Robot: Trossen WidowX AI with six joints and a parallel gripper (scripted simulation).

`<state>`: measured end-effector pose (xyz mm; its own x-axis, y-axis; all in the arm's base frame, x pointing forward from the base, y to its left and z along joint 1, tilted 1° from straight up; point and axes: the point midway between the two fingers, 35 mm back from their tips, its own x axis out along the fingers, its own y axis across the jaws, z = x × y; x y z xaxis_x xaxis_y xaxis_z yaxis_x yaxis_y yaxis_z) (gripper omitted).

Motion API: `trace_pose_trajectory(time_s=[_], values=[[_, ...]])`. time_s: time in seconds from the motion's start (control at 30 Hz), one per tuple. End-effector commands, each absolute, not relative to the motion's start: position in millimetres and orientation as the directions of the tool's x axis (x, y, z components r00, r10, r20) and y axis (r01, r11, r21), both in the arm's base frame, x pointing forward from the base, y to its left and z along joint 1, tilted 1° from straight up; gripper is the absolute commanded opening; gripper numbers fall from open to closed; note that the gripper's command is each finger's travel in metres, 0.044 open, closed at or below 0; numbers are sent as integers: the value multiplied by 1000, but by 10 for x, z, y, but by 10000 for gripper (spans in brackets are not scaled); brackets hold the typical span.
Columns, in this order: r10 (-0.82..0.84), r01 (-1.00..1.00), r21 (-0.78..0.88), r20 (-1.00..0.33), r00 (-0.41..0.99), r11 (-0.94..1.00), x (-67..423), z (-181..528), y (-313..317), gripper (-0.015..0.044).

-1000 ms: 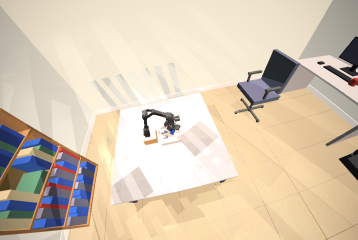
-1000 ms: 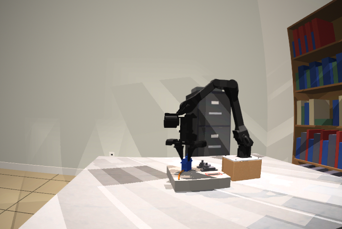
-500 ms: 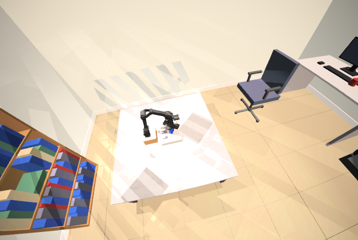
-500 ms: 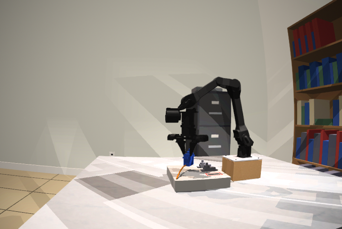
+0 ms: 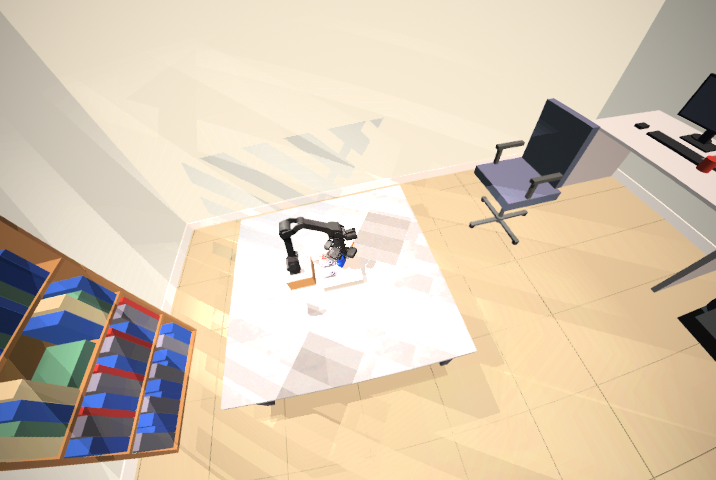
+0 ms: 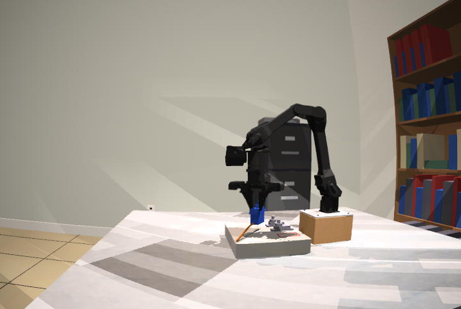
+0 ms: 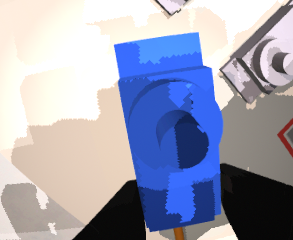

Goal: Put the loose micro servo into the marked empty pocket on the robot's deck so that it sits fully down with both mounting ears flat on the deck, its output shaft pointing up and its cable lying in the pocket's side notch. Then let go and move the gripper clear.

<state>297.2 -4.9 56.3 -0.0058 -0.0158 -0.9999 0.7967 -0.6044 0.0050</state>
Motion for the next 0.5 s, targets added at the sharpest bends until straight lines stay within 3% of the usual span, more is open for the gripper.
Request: trace_pose_trajectory(time_s=[0.0, 0.47], values=[[-12, 796, 16, -1000, 10, -605, 2974, 602, 45, 0], [-7, 796, 12, -1000, 10, -605, 3003, 597, 772, 0]])
